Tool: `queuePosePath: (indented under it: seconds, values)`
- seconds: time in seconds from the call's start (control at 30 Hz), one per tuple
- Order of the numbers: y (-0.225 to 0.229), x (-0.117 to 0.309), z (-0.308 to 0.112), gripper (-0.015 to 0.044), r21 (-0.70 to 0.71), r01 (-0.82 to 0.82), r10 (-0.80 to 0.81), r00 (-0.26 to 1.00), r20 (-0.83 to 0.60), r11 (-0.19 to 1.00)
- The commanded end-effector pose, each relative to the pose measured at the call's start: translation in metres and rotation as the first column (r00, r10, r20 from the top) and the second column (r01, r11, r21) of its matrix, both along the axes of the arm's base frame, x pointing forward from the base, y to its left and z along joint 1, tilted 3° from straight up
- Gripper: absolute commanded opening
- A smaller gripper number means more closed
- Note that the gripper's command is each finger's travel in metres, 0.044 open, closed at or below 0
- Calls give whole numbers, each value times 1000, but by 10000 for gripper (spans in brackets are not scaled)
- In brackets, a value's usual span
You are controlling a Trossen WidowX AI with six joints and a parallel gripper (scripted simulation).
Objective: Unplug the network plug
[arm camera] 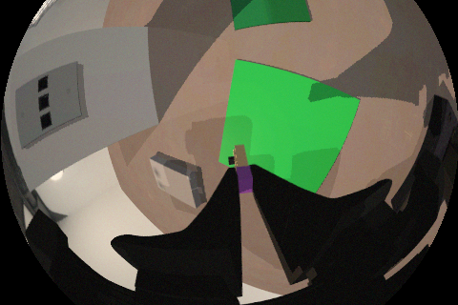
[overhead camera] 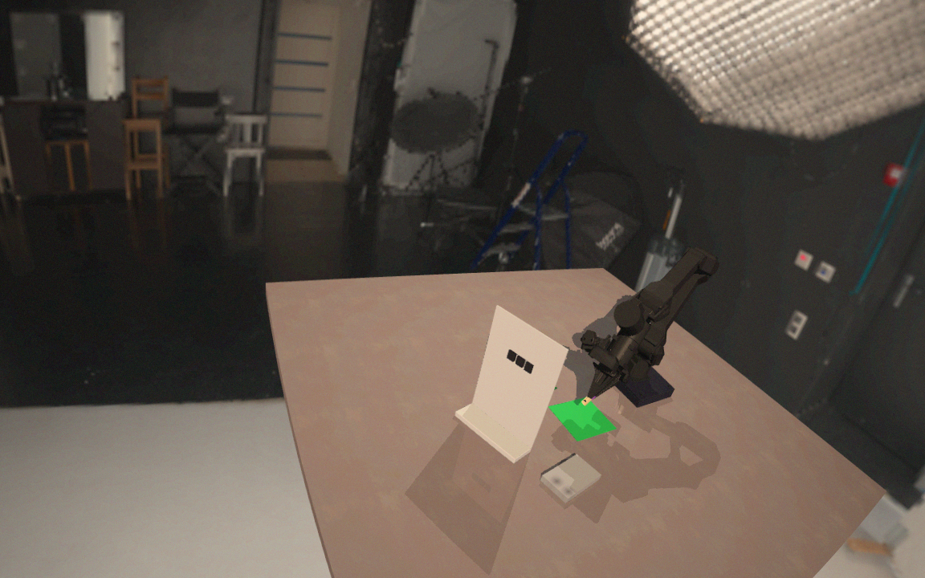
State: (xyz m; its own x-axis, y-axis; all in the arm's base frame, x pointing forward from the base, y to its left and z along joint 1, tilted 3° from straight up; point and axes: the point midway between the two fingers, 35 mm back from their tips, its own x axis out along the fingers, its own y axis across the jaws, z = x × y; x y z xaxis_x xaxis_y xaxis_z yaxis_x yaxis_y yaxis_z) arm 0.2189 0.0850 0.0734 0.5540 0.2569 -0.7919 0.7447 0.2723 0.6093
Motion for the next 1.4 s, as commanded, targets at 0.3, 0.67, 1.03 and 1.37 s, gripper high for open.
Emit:
queuePosePath:
  seconds: [0.3, 0.67, 1.03, 1.37]
  values:
    - [0, 0, -22, 0, -5, -1, 1, 1000, -7, 1000]
    - [1, -1, -38, 0, -4, -1, 1, 1000, -8, 1000]
    - [1, -2, -46, 0, -4, -1, 1, 1000, -8, 1000]
    - [3, -1, -49, 0, -4, -1, 1, 1000, -8, 1000]
